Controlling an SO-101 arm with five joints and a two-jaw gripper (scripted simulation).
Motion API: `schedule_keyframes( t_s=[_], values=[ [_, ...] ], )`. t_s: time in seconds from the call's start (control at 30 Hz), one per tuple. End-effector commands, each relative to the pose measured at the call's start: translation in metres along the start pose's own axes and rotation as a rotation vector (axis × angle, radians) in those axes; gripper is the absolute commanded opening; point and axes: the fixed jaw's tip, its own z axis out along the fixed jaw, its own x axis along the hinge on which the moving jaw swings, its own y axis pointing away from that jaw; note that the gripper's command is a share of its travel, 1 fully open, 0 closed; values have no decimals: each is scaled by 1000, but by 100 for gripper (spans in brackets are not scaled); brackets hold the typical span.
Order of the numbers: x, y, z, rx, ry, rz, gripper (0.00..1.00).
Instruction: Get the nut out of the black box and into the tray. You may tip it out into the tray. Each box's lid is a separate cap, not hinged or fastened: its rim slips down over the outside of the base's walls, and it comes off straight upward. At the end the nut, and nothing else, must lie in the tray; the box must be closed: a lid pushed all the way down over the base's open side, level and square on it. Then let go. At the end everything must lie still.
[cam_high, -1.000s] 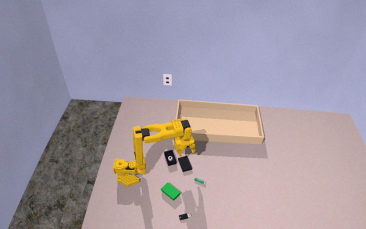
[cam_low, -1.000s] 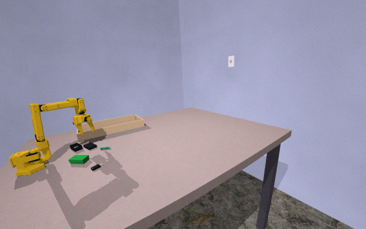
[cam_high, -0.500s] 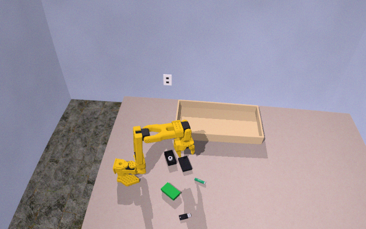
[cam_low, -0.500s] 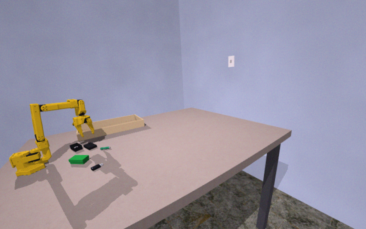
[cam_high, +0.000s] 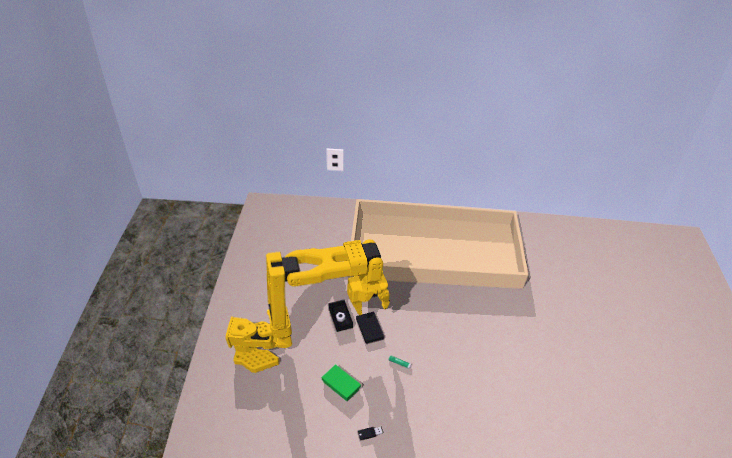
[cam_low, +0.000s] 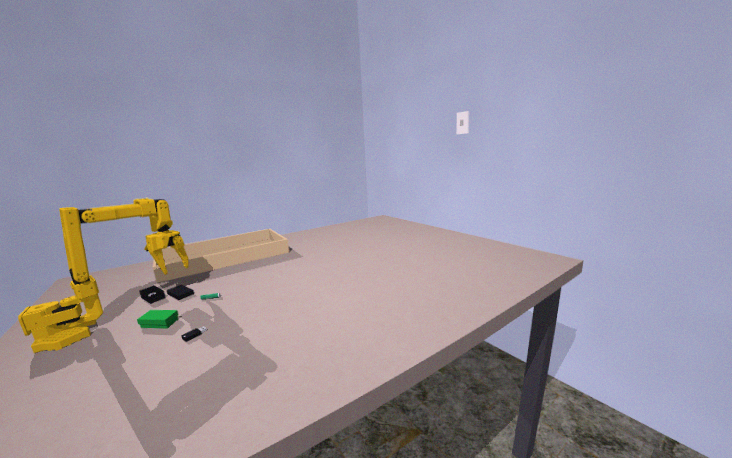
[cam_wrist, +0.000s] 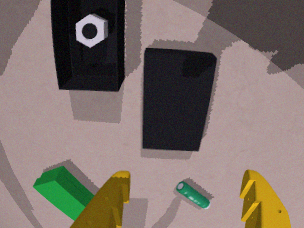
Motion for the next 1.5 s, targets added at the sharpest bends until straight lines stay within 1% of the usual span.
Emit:
schedule_keyframes(
  t_s=[0.0, 0.2, 0.4, 0.47, 0.6, 0.73, 0.9, 1.47],
  values=[
    [2, -3, -6, 52, 1, -1, 29],
    [-7, 4, -7, 52, 1, 0, 29],
    [-23, 20, -8, 52, 1, 2, 29],
    [-23, 20, -8, 52, 1, 2, 29],
    [-33, 32, -6, 52, 1, 4, 29],
    [-39, 42, -5, 52, 1, 5, 29],
    [-41, 46, -4, 52, 1, 6, 29],
    [-42, 46, -4, 52, 1, 6, 29]
  ],
)
